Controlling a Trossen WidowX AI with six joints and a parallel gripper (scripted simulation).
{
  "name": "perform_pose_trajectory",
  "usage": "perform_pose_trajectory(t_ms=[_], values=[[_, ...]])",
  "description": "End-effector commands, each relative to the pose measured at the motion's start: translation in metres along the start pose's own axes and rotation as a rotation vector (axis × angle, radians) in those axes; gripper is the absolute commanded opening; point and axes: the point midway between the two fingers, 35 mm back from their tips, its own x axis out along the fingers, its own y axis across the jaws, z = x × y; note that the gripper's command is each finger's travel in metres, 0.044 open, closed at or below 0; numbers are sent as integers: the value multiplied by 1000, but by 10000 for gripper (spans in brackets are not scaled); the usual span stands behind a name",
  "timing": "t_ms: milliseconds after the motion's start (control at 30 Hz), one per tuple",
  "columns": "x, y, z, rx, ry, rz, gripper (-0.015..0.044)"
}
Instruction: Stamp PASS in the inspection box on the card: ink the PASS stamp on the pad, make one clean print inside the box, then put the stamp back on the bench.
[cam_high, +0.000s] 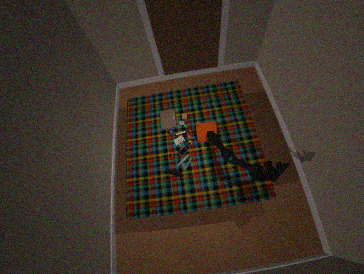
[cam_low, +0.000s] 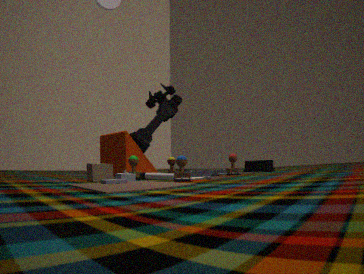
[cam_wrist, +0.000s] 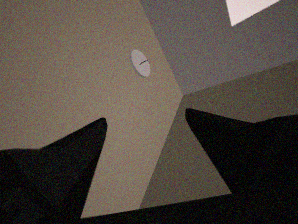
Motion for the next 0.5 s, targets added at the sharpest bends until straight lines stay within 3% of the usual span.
perform_pose_trajectory(t_ms=[0, 200, 467], values=[[-1, 0, -1, 0, 2, 1, 374], [-27, 5, -28, 19, 102, 60, 229], [-88, 7, -77, 41, 310, 163, 229]])
